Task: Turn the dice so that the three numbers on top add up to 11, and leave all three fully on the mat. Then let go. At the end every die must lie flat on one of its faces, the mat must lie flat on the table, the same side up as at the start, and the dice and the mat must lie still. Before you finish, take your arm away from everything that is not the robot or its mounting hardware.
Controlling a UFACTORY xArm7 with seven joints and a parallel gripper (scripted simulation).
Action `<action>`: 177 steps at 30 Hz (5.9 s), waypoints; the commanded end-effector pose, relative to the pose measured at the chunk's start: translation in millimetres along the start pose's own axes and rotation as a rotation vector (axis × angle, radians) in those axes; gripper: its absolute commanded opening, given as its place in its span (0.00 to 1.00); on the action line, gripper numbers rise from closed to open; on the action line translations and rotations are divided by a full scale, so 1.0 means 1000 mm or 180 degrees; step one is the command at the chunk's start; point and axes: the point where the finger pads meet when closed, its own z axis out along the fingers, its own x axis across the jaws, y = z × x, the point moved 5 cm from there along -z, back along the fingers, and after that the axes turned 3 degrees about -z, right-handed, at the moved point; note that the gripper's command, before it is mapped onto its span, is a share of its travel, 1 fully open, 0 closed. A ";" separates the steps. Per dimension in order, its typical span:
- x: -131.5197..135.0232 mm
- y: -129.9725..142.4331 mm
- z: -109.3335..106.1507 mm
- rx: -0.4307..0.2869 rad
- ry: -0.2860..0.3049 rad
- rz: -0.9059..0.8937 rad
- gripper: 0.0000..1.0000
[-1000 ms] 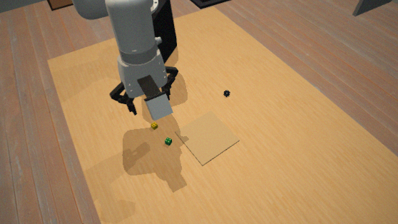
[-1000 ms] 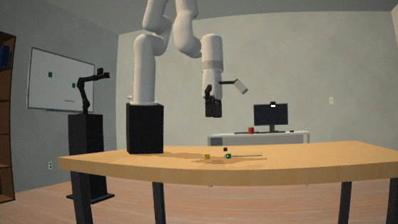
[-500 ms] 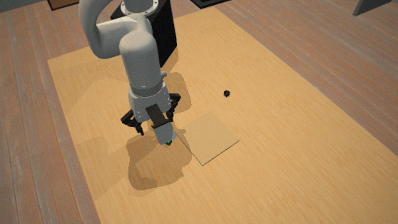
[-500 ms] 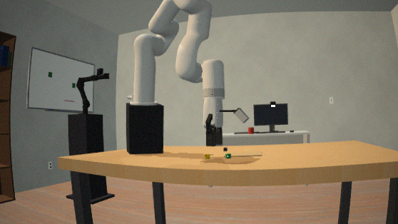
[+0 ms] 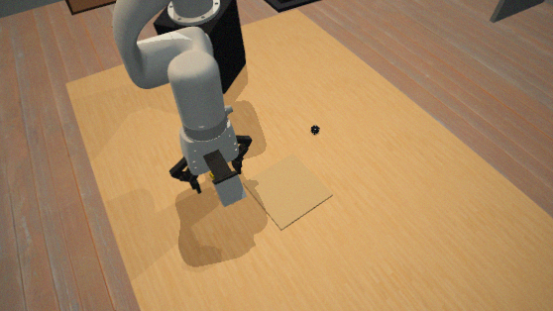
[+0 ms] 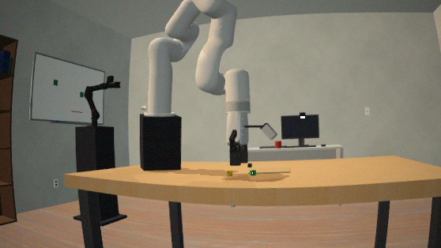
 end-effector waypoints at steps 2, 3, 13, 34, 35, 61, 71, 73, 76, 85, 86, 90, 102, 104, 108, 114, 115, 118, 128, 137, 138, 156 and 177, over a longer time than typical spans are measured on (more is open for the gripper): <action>0.000 -0.001 0.000 0.0007 0.0002 0.0000 1.00; 0.000 -0.001 0.000 0.0007 0.0002 0.0000 1.00; 0.000 -0.001 0.000 0.0007 0.0002 0.0000 1.00; -0.001 -0.017 0.000 0.0007 0.0002 0.0000 1.00; -0.001 -0.017 0.000 0.0007 0.0002 0.0000 1.00; -0.007 -0.074 -0.001 0.0007 0.0002 0.0000 1.00; -0.007 -0.074 -0.001 0.0007 0.0002 0.0000 1.00; -0.007 -0.074 -0.001 0.0007 0.0002 0.0000 1.00; -0.007 -0.074 -0.001 0.0007 0.0002 0.0000 1.00; -0.007 -0.074 -0.001 0.0007 0.0002 0.0000 1.00; -0.007 -0.074 -0.001 0.0007 0.0002 0.0000 1.00; -0.007 -0.074 -0.001 0.0007 0.0002 0.0000 1.00; -0.023 -0.071 -0.001 0.0007 0.0002 0.0000 1.00; -0.023 -0.071 -0.001 0.0007 0.0002 0.0000 1.00; -0.041 -0.067 -0.001 0.0007 0.0002 0.0000 1.00; -0.082 -0.059 -0.001 0.0007 0.0002 0.0000 1.00; -0.090 -0.057 -0.001 0.0007 0.0002 0.0000 1.00; -0.115 -0.052 0.000 0.0007 0.0002 0.0000 1.00; -0.186 -0.037 0.000 0.0007 0.0002 0.0000 1.00; -0.243 -0.025 0.000 0.0007 0.0002 0.0000 1.00; -0.243 -0.025 0.000 0.0007 0.0002 0.0000 1.00; -0.270 -0.019 0.000 0.0007 0.0002 0.0000 1.00; -0.270 -0.019 0.000 0.0007 0.0002 0.0000 1.00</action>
